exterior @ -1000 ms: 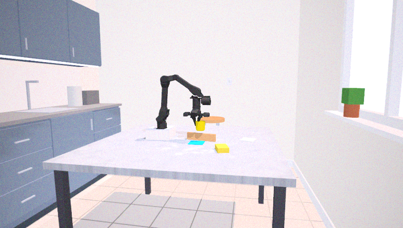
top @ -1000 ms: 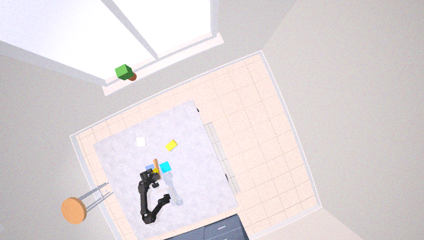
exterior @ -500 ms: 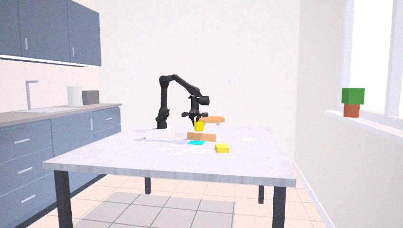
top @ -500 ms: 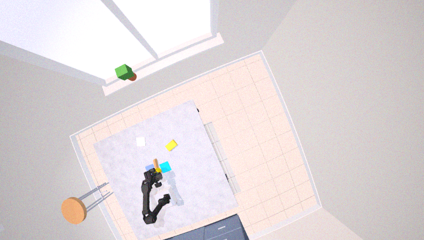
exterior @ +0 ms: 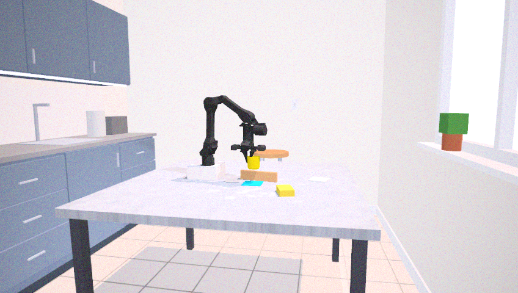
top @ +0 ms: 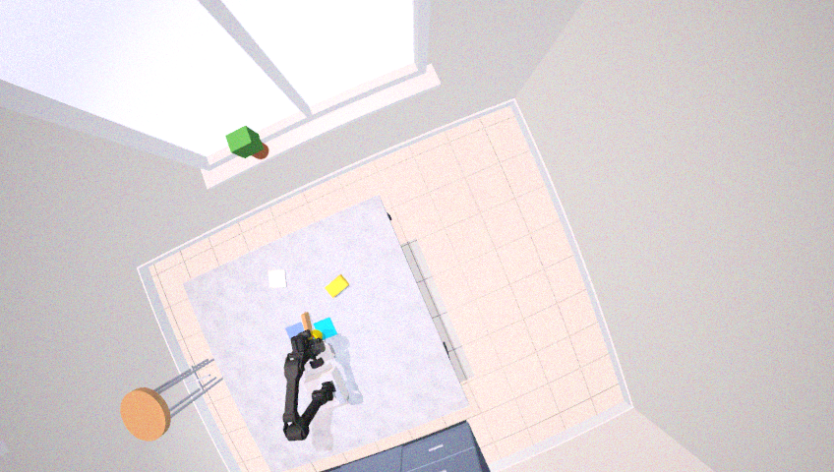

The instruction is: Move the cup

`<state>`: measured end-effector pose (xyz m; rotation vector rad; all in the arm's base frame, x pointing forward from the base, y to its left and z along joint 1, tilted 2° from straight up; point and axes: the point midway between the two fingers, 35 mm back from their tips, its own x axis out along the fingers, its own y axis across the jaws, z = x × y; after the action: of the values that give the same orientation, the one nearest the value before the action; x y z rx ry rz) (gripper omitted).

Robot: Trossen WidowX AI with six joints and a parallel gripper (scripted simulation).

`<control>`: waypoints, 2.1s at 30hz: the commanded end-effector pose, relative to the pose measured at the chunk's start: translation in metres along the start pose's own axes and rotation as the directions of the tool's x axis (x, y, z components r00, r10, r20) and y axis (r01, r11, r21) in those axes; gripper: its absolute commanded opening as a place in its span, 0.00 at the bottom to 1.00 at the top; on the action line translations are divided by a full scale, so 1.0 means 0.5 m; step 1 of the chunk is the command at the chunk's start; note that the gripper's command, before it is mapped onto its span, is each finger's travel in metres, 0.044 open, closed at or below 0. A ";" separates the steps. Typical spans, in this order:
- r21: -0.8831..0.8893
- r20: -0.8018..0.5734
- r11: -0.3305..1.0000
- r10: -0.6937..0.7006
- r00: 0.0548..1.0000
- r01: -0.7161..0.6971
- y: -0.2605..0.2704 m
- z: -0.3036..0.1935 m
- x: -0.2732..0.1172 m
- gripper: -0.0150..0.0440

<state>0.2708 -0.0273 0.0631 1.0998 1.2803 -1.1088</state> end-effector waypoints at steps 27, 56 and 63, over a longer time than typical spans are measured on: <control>-0.002 0.006 1.000 0.002 1.000 -0.002 -0.004 0.029 0.060 0.25; 0.001 0.004 1.000 0.007 1.000 -0.007 -0.006 0.032 0.143 0.25; 0.001 0.004 1.000 0.007 1.000 -0.007 -0.006 0.032 0.143 0.25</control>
<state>0.2689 -0.0433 -0.0092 1.1011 1.2738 -1.1074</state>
